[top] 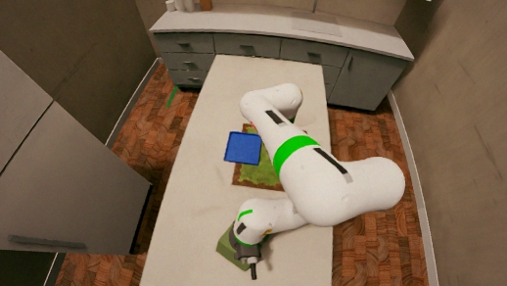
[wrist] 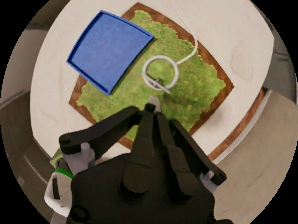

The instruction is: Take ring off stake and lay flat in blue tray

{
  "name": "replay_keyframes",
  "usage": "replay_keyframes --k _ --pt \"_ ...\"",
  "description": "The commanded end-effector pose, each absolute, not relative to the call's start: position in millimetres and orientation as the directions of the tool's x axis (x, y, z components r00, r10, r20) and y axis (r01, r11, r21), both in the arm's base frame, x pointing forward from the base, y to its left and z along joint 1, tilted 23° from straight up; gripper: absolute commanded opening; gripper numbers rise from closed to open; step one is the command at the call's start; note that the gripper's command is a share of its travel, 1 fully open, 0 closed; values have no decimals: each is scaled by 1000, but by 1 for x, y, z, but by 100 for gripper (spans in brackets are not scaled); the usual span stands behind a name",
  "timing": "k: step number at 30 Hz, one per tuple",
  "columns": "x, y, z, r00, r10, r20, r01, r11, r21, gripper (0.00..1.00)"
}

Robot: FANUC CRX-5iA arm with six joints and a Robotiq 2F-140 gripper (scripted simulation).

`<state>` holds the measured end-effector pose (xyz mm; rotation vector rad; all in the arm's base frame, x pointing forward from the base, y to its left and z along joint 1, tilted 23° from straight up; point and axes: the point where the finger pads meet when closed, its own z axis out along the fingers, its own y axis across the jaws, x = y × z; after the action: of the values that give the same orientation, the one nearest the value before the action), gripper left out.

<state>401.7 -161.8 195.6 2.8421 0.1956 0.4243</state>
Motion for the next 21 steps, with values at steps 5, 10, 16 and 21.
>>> replay_keyframes --k 5,10,16,21 --pt "402 -162 196 948 171 269 94 -957 275 10" --pt "408 -161 199 932 273 238 196 -933 303 10" --pt "436 -156 209 788 606 105 534 -759 373 10" --pt "454 -153 214 642 766 12 701 -594 395 10"
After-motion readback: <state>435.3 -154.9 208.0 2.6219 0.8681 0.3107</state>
